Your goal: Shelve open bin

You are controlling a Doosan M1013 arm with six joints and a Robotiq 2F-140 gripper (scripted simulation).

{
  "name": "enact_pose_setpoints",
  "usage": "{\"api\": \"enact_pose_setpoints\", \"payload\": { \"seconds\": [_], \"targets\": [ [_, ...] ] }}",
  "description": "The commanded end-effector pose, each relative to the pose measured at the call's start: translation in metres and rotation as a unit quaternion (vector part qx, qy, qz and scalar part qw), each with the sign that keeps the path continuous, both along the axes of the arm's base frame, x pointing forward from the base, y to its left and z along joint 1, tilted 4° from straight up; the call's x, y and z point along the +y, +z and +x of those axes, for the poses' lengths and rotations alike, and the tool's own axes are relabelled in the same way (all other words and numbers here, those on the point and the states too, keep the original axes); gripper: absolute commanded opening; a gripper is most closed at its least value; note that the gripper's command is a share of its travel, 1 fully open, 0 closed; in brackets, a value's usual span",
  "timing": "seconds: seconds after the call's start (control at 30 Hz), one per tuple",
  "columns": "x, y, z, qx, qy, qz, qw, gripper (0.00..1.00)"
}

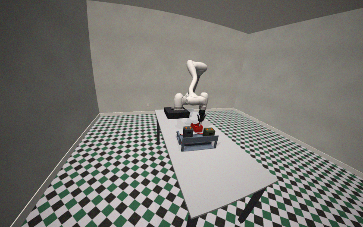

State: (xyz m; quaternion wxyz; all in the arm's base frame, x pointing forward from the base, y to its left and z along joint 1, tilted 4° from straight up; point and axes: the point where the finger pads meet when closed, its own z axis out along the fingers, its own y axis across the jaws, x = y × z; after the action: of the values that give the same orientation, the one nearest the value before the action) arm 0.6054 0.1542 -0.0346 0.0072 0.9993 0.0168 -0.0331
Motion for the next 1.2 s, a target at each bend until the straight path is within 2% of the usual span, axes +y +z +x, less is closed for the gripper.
{"api": "enact_pose_setpoints", "payload": {
  "seconds": [0.0,0.47,1.17],
  "targets": [
    [0.0001,0.004,0.0003,0.0,0.0,0.0,1.0,0.0],
    [0.0002,0.0113,0.0008,0.0,0.0,0.0,1.0,0.0],
    [0.0002,0.0118,0.0008,0.0,0.0,0.0,1.0,0.0]
  ]
}}
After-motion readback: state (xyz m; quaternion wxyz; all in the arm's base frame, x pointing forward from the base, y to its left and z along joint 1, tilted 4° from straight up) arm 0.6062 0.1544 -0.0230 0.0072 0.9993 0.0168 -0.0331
